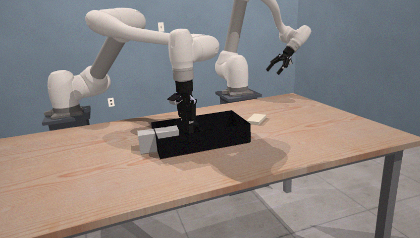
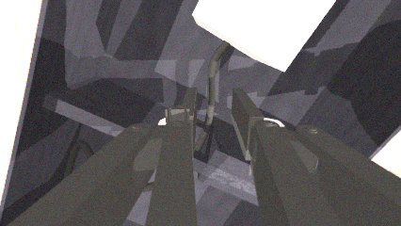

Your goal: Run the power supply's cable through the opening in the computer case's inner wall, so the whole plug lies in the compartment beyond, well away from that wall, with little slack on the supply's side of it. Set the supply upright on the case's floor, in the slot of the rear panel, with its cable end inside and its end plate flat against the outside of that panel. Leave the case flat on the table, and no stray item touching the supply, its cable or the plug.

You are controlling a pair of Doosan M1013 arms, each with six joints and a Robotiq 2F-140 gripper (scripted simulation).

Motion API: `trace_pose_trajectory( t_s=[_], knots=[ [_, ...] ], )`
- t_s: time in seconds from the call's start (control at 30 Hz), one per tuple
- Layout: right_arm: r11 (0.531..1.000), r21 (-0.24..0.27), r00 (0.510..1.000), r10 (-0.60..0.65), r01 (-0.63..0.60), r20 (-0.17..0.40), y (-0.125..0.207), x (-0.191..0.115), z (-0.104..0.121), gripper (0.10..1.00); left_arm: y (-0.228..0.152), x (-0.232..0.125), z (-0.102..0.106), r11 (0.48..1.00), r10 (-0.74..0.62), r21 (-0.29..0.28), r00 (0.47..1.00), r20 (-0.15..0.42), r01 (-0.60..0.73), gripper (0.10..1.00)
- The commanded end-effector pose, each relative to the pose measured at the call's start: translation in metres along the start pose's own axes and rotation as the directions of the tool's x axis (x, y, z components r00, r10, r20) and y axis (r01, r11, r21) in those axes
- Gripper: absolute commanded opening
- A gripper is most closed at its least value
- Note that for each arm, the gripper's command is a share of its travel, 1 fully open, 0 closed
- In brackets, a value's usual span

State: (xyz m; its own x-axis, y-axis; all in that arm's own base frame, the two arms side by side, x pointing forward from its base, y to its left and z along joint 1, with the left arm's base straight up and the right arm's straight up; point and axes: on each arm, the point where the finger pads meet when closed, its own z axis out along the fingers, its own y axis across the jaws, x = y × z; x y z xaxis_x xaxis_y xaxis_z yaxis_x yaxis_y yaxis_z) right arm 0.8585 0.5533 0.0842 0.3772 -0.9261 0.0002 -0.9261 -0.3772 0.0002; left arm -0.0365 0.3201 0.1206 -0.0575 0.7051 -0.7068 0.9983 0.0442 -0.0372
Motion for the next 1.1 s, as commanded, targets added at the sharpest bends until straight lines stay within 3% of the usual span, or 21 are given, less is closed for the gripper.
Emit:
trace_pose_trajectory(
  t_s=[0.0, 0.9, 1.07],
  knots=[
    [1.000, 0.002, 1.000, 0.000, 0.000, 0.001, 0.000, 0.000, -0.002, 0.279, 0.000, 0.000, 0.000, 1.000, 0.000, 0.000, 1.000, -0.001, 0.000, 1.000],
    [1.000, 0.002, 1.000, 0.000, 0.000, 0.001, 0.000, 0.000, -0.002, 0.279, 0.000, 0.000, 0.000, 1.000, 0.000, 0.000, 1.000, -0.001, 0.000, 1.000],
    [1.000, 0.002, 1.000, 0.000, 0.000, 0.001, 0.000, 0.000, -0.012, 0.279, 0.000, 0.000, 0.000, 1.000, 0.000, 0.000, 1.000, -0.001, 0.000, 1.000]
  ],
)
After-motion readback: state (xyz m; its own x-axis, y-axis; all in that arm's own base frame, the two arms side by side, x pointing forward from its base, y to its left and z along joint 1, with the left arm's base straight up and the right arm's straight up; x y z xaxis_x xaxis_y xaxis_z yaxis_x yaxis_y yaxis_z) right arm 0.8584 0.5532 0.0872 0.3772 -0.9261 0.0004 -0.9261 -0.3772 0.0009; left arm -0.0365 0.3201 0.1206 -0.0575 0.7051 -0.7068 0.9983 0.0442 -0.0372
